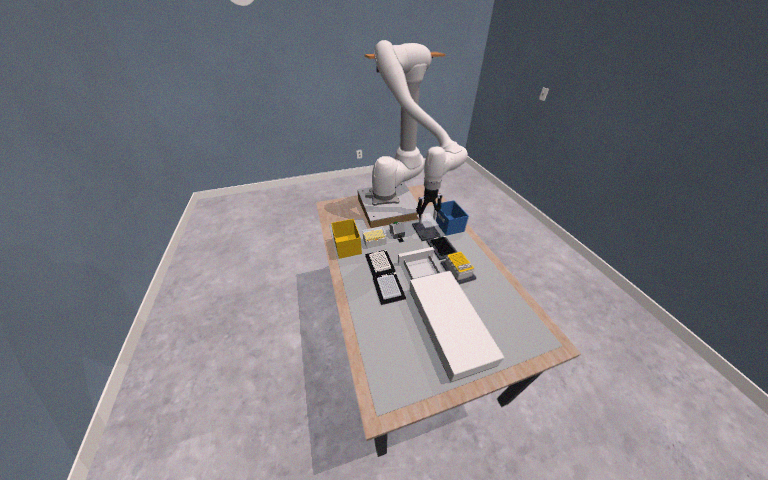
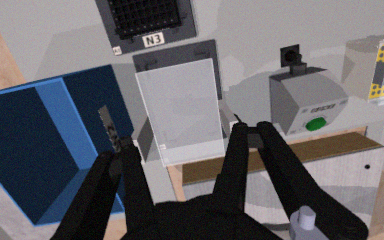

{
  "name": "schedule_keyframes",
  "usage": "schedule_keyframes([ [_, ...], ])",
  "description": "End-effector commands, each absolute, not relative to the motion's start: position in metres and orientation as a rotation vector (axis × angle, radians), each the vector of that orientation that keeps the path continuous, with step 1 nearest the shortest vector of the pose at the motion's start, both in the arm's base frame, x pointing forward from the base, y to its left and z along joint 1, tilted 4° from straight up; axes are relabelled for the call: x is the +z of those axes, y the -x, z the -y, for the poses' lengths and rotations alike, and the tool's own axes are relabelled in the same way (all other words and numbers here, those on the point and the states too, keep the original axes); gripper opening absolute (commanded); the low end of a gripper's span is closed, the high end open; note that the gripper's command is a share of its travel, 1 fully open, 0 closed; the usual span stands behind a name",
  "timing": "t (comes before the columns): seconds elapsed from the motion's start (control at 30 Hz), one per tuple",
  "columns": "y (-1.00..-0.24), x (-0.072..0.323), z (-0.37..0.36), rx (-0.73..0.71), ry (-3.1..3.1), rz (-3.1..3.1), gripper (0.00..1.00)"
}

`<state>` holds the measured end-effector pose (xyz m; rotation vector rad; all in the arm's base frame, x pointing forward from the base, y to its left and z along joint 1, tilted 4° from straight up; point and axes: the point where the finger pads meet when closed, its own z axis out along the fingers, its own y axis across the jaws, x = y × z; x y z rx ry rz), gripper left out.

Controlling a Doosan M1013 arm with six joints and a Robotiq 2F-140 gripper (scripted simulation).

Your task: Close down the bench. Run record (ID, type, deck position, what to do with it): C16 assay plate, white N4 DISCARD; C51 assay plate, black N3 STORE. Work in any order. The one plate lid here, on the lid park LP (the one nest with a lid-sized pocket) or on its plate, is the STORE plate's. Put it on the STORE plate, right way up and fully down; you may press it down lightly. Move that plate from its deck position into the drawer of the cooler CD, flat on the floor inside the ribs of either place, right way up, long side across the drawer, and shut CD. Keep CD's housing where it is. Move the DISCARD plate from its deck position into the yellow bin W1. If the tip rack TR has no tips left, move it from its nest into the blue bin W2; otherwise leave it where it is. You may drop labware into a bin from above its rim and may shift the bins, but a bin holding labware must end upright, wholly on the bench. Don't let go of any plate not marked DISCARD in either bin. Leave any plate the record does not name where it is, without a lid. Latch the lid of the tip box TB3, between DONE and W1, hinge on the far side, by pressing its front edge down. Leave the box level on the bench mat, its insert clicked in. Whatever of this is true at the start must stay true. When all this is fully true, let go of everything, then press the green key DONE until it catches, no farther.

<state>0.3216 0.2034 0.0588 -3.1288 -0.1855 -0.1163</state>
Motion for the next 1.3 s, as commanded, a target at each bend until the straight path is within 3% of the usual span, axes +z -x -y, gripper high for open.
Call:
schedule_keyframes([
  [0.0,-0.321,0.064,-0.203,-0.116,3.129,0.186,0.0],
  [1.27,-0.318,0.106,-0.203,-0.116,3.129,0.186,0.0],
])
